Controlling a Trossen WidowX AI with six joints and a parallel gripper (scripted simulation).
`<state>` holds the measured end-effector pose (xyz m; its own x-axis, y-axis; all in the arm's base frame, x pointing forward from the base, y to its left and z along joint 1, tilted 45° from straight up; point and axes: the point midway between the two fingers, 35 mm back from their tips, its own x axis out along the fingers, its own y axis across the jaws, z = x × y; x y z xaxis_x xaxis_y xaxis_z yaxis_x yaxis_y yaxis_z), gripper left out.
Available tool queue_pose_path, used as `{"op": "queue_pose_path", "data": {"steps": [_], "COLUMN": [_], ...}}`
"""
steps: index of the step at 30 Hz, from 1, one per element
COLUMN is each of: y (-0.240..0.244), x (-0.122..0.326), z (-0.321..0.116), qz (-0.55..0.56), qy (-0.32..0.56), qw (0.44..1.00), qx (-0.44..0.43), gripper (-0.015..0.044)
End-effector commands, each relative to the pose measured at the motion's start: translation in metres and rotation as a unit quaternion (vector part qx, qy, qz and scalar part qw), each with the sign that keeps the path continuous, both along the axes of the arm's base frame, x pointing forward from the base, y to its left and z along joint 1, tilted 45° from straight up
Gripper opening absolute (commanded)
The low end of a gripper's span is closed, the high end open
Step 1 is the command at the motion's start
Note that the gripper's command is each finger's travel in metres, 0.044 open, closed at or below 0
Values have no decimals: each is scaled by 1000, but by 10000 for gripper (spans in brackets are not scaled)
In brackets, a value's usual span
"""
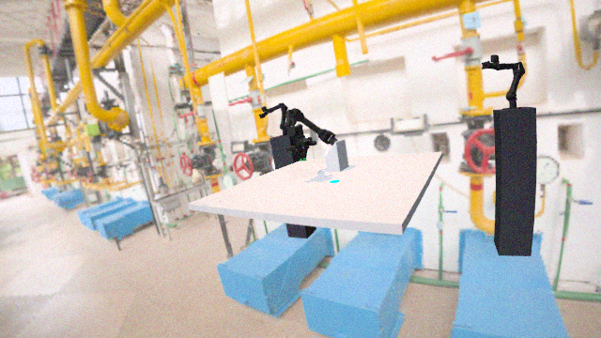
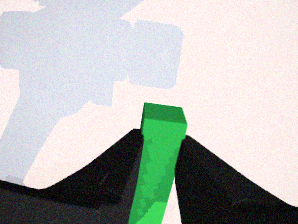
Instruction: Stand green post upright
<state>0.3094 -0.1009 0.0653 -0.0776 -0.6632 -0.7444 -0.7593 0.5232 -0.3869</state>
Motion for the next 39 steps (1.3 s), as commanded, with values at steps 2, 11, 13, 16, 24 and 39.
{"op": "queue_pose_path", "data": {"steps": [2,11,13,16,24,39], "y": [11,30,34,41,60,95], "x": [9,21,24,27,35,43], "z": [-7,-24,-28,-34,-51,-84], "qz": [4,14,16,19,27,42], "qy": [1,11,13,16,25,41], "qw": [1000,1000,1000,1000,999,998], "qx": [4,6,7,7,7,4], "gripper": [23,23,23,23,23,23]}}
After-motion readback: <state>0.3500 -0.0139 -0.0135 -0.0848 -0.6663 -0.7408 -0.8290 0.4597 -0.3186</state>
